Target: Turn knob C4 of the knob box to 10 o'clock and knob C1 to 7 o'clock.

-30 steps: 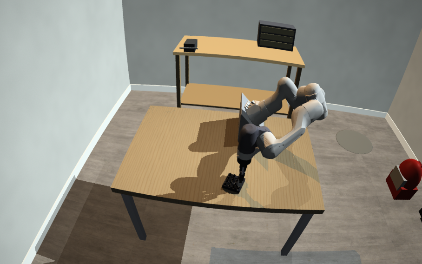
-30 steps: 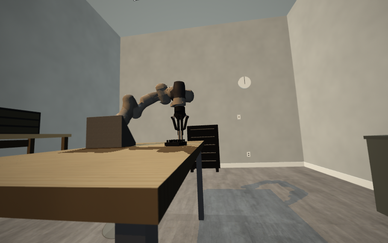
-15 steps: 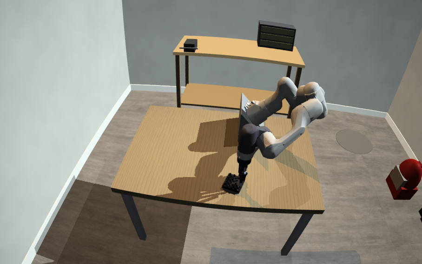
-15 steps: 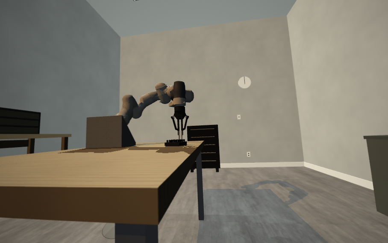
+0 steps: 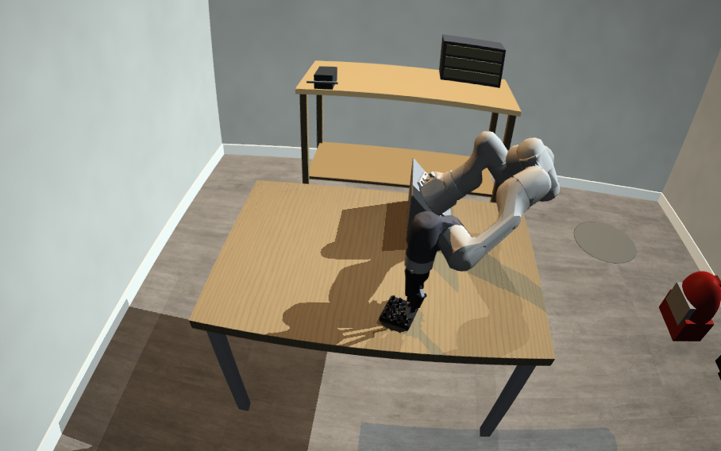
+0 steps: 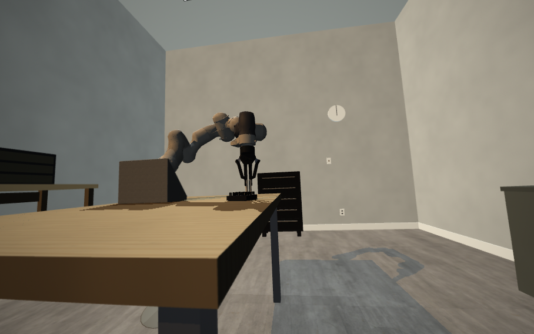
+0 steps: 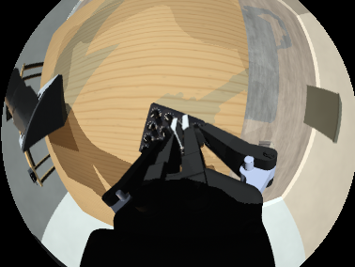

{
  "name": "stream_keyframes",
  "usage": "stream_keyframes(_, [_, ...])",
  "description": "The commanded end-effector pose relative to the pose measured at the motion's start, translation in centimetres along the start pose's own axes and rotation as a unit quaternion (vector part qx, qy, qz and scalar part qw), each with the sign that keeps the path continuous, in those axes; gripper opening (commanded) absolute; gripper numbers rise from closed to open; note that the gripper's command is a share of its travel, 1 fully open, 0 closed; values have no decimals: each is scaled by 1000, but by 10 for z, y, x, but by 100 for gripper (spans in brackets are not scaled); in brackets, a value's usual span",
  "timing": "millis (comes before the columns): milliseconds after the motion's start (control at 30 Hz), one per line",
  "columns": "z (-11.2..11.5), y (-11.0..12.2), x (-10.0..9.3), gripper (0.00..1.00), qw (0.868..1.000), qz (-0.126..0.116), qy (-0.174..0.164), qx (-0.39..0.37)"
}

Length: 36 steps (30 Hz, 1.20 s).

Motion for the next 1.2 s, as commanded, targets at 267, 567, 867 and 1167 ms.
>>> stream_keyframes(267, [0,-1,2,5,991,1,-2,-135])
stream_keyframes(567, [0,-1,2,5,981,1,-2,-195])
stream_keyframes(867, [0,-1,2,5,964,1,-2,-265])
stream_keyframes(1167, [0,-1,2,5,949,1,-2,-316])
Point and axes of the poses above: the point where the finger pads meet when closed, its own x axis out along the fingers, its own y axis across the jaws, z = x × y, the point moved 4 cm from there along -x, back along the fingers, and after that the axes turned 1 degree about -x, right-handed, at the moved point
